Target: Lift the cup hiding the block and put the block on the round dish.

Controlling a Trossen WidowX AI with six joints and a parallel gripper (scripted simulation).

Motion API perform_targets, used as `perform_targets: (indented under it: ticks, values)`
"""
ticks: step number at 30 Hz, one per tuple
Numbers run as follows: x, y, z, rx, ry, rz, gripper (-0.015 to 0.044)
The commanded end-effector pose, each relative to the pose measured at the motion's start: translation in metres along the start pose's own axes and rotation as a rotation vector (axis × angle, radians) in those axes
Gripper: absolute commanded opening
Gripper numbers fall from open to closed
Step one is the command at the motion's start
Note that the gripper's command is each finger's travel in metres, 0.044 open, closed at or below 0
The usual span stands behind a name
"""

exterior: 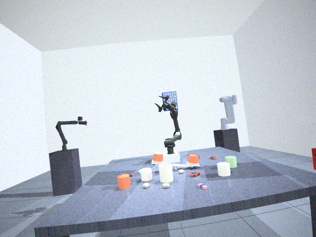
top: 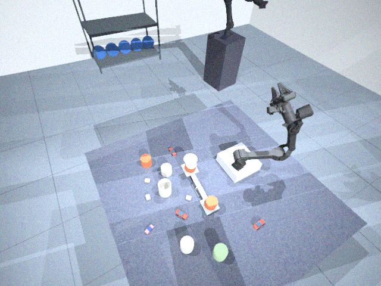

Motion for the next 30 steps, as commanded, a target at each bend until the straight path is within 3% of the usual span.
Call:
perform_targets:
  ticks: [1, 15, 30]
  values:
    - [0.000, 0.001, 0.000, -0.002, 0.000, -0.003, 0.0426]
    - [-0.020, 0.068, 0.010, -0.253, 0.023, -0.265, 0.0440]
    - [-0.023, 0.144, 0.029, -0.550, 0.192, -0.547, 0.0440]
Point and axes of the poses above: the point midway between the two fingers, 35 mm back from their tips, its own x axis back along the fingers, its own z axis across the jaws, y = z × x, the point moved 5 cm from there along x, back along the fingers, and after that the axes turned 12 degrees about -x, right-handed, at the moved point
